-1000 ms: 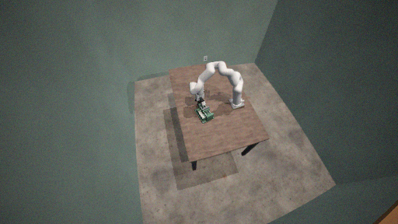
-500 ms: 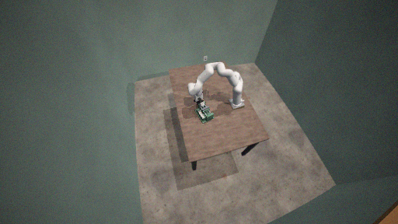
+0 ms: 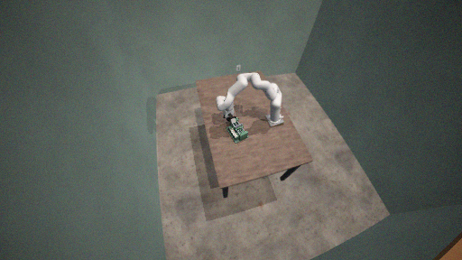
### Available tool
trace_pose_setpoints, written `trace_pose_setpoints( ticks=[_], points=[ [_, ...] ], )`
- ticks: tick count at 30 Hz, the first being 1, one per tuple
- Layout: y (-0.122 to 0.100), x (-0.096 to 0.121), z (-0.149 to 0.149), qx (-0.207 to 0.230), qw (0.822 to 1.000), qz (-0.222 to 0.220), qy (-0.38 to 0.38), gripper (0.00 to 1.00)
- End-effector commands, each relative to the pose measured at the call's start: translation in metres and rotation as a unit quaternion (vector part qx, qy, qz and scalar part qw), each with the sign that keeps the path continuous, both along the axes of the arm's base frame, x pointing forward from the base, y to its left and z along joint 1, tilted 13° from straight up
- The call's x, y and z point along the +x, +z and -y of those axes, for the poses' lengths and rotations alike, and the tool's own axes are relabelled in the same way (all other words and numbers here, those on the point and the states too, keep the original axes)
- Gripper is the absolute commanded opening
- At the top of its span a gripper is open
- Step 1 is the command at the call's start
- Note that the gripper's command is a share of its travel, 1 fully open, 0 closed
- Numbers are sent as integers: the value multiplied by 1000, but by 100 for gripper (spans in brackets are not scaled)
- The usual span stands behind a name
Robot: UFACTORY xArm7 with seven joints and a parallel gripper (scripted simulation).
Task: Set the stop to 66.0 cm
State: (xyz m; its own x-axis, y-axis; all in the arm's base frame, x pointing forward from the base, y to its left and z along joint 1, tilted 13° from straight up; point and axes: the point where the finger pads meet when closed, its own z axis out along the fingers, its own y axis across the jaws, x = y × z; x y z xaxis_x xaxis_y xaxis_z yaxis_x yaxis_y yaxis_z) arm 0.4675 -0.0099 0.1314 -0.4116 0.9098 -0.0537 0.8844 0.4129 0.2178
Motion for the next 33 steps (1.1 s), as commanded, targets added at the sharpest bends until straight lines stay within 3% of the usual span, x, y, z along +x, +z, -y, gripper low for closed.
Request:
trace_pose_setpoints(
  ticks=[1,18,33],
  points=[
    [9,2,-1,-1,1000,0,0,6],
    [40,-11,3,-1,1000,0,0,6],
    [44,-31,12,-1,1000,0,0,6]
  ],
)
